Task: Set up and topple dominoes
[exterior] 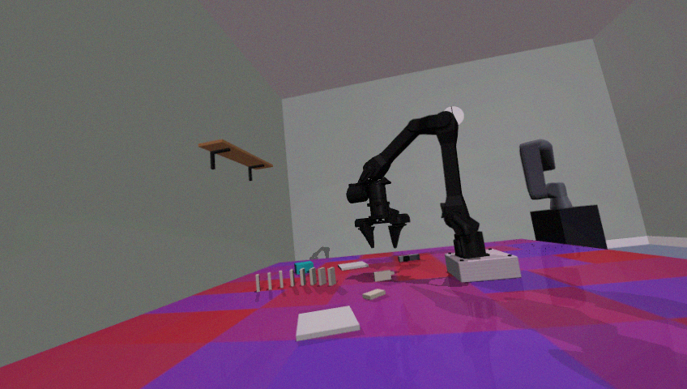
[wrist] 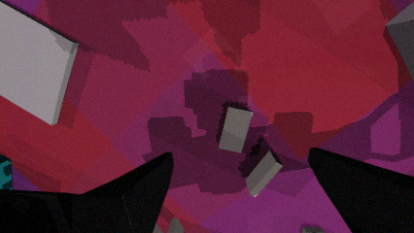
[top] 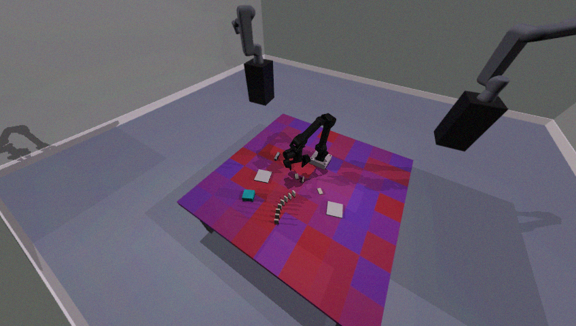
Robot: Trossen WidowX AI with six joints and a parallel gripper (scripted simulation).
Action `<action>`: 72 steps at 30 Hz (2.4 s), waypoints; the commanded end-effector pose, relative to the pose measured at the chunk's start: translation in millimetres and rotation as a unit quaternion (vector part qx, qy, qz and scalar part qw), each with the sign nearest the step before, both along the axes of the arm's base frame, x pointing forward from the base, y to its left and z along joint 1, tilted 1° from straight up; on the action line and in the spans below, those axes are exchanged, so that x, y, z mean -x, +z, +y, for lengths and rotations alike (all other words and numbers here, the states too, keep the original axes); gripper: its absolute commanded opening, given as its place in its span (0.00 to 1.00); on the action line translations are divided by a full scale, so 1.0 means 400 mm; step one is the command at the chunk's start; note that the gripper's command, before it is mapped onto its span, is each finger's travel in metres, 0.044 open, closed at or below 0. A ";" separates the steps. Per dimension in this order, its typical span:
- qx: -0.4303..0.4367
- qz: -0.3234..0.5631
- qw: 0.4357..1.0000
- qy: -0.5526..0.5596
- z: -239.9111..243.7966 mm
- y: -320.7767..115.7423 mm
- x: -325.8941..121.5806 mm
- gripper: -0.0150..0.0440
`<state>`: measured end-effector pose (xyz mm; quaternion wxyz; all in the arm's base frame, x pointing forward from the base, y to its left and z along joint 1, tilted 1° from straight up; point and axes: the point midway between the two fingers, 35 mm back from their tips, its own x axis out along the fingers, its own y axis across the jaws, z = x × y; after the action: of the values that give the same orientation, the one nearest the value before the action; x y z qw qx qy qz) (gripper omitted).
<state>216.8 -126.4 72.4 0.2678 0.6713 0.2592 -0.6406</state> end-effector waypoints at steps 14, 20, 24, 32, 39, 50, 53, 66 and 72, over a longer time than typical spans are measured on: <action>-0.007 0.008 0.992 -0.126 0.001 -0.091 0.016 1.00; -0.008 0.009 0.992 -0.126 0.005 -0.171 0.020 1.00; -0.008 0.009 0.992 -0.126 0.005 -0.178 0.019 1.00; -0.008 0.009 0.992 -0.126 0.006 -0.208 0.019 1.00; -0.008 0.009 0.992 -0.126 0.006 -0.209 0.019 0.96; -0.008 0.009 0.992 -0.126 0.006 -0.209 0.019 0.47; -0.008 0.009 0.992 -0.126 0.006 -0.209 0.019 0.44; -0.008 0.009 0.992 -0.126 0.007 -0.074 0.025 0.44; -0.007 0.009 0.992 -0.126 0.008 0.117 0.036 0.44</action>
<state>204.4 -122.9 77.7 0.1730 0.6928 0.1828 -0.6758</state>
